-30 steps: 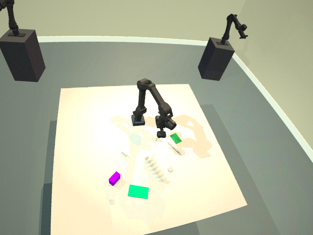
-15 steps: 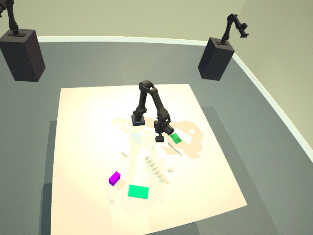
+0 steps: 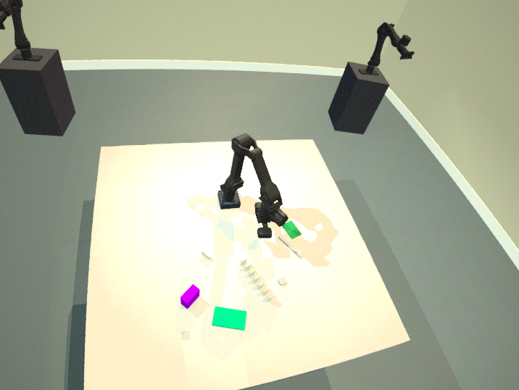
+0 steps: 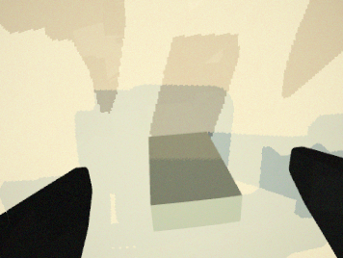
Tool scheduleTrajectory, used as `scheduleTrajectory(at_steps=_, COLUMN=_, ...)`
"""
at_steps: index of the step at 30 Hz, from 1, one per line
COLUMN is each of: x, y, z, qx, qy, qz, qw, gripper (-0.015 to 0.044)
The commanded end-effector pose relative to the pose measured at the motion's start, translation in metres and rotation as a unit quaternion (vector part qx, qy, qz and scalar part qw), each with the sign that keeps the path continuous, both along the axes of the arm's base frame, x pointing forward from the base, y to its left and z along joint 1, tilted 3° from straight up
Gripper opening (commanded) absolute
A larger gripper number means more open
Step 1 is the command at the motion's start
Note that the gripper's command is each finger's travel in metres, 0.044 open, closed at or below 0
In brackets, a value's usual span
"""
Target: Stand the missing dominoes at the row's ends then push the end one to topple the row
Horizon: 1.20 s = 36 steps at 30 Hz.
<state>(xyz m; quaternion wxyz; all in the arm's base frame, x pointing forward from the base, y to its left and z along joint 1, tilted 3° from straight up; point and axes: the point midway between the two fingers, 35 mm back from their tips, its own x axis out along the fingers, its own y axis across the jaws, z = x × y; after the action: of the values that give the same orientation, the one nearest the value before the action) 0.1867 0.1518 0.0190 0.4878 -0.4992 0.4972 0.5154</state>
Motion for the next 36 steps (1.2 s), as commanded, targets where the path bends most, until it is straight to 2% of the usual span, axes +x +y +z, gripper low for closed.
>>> scheduleTrajectory(at_steps=1, x=-0.002, y=-0.001, z=-0.003, qx=-0.001, qy=0.004, qz=0.000, qw=1.000, gripper=0.0282)
scheduleTrajectory(at_steps=8, x=-0.002, y=-0.001, z=-0.003, qx=-0.001, qy=0.004, qz=0.000, qw=1.000, gripper=0.0107)
scheduleTrajectory(at_steps=18, x=-0.002, y=-0.001, z=-0.001, qx=-0.001, qy=0.004, qz=0.000, qw=1.000, gripper=0.0107)
scheduleTrajectory(at_steps=20, x=0.002, y=0.002, z=0.016, qx=-0.001, qy=0.004, qz=0.000, qw=1.000, gripper=0.0107)
scheduleTrajectory(at_steps=28, x=0.005, y=0.000, z=0.126, qx=-0.001, qy=0.002, qz=0.000, qw=1.000, gripper=0.0107)
scheduleTrajectory(at_steps=34, x=0.006, y=-0.002, z=0.135, qx=-0.002, qy=0.002, qz=-0.008, qw=1.000, gripper=0.0107)
scheduleTrajectory(at_steps=36, x=0.023, y=-0.008, z=0.136, qx=-0.003, qy=0.003, qz=-0.072, qw=0.997, gripper=0.0107)
